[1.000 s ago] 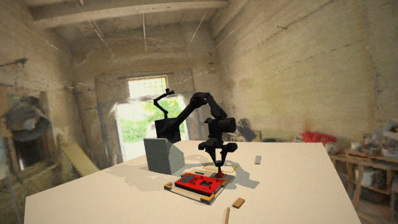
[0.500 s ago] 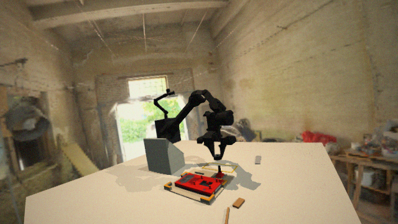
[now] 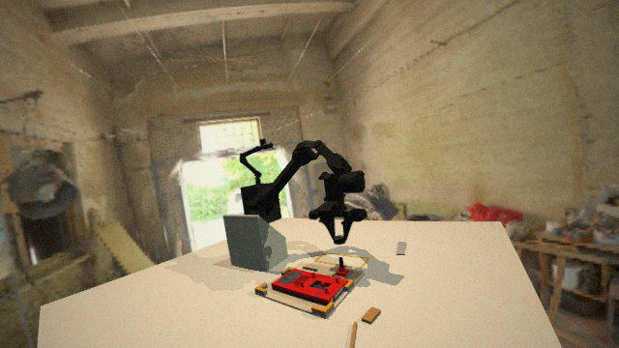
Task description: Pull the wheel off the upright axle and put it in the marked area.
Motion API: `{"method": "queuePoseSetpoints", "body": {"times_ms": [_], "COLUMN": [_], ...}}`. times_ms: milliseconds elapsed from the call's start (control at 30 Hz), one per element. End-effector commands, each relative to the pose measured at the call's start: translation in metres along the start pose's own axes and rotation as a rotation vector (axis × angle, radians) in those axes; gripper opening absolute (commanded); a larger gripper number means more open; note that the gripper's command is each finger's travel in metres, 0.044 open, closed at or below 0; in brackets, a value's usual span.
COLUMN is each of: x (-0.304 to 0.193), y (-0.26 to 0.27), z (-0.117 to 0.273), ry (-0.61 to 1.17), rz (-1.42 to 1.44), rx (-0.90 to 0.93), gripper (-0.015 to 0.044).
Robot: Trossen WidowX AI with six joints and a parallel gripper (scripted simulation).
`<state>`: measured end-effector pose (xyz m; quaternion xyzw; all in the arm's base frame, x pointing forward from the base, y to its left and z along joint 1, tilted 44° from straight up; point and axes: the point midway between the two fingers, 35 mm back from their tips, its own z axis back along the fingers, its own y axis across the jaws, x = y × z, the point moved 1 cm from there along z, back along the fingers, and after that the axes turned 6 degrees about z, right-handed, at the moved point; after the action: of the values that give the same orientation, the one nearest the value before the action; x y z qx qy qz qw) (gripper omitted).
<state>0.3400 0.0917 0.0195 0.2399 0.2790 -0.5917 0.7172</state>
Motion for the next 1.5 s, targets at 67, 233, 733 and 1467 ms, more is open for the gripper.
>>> {"method": "queuePoseSetpoints", "body": {"times_ms": [67, 233, 733, 1467], "x": [-0.018, -0.032, -0.070, -0.072], "y": [-0.006, -0.012, -0.034, -0.032], "z": [0.003, 0.004, 0.005, -0.062], "ry": [0.004, 0.004, 0.007, 0.007], "rz": [0.002, 0.003, 0.007, 0.007], "rx": [0.006, 0.007, 0.007, 0.007], "gripper": [0.0000, 0.0000, 0.0000, 0.0000]}}
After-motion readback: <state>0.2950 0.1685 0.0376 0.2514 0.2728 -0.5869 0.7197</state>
